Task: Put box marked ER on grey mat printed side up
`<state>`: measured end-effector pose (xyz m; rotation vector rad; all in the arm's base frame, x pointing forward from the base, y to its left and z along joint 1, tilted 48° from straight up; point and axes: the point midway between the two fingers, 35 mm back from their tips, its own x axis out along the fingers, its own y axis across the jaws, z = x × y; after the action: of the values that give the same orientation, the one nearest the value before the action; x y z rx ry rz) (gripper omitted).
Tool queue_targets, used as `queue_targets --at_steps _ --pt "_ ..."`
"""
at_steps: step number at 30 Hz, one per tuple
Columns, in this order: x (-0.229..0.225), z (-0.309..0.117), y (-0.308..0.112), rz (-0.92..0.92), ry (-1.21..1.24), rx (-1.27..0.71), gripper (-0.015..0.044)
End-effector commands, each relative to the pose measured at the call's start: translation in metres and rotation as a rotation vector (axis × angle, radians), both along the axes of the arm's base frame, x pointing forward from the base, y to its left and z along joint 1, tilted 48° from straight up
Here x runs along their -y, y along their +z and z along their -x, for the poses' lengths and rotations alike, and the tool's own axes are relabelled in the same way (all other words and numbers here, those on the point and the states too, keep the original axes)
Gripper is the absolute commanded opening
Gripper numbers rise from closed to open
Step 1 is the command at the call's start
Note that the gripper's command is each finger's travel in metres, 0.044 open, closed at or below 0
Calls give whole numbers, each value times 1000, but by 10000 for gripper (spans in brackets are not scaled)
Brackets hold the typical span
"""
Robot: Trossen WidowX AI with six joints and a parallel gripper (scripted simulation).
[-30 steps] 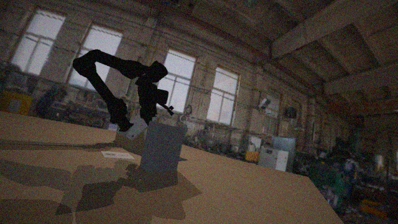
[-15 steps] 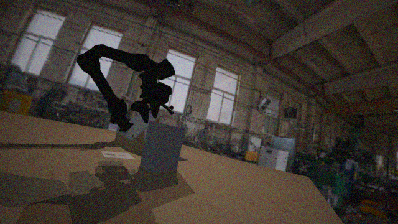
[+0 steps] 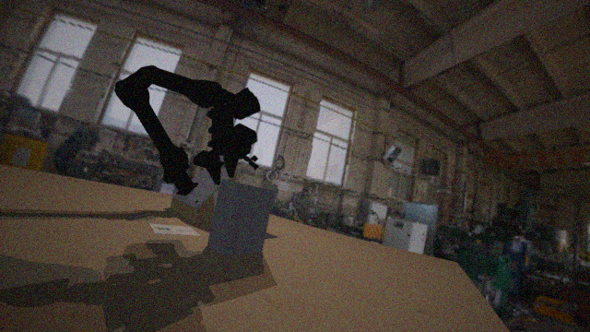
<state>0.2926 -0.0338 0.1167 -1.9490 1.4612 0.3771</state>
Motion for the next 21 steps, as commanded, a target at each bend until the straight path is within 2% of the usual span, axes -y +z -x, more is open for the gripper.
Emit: queue_targets --at_steps 1,21 --pt "6 -1 -6 1 -1 -9 241" --pt "24 -8 -19 5 0 -7 241"
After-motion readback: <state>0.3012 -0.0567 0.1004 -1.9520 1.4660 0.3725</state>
